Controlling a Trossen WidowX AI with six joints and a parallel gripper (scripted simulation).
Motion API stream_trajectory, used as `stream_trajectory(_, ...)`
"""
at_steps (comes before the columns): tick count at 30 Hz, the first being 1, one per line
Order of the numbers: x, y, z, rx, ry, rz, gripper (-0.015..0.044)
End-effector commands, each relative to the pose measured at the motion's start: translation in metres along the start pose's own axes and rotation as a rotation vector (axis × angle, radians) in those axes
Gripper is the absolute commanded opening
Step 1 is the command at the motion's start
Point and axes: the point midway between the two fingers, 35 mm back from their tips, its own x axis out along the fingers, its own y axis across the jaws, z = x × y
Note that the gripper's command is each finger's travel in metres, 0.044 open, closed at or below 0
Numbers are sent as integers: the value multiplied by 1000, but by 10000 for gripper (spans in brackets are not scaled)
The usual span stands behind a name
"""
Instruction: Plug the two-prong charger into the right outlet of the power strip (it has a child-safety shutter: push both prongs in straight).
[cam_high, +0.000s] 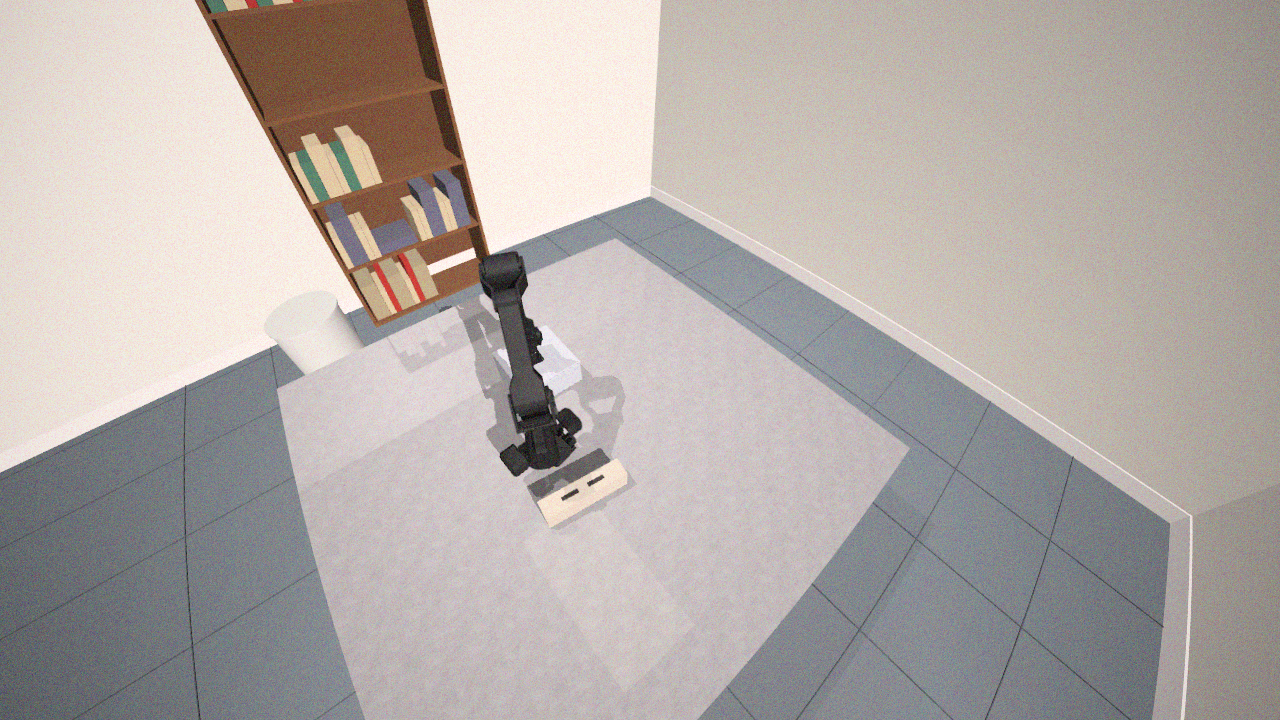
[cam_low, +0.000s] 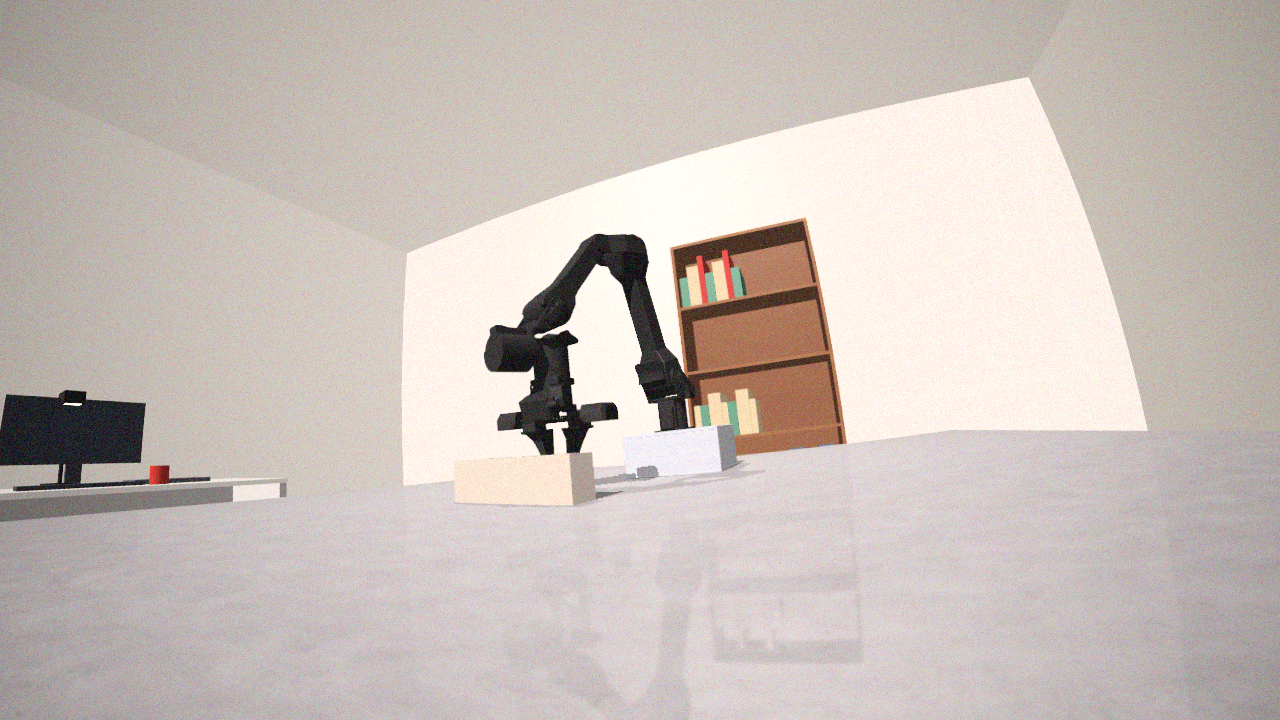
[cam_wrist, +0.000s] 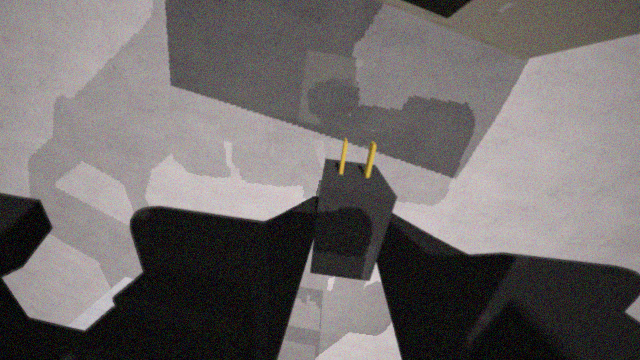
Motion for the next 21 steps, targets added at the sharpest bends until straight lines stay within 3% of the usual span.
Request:
stream_trajectory(1,2,0,2,54,-2,6,0)
stream_trajectory(21,3,-4,18,127,-2,10,0)
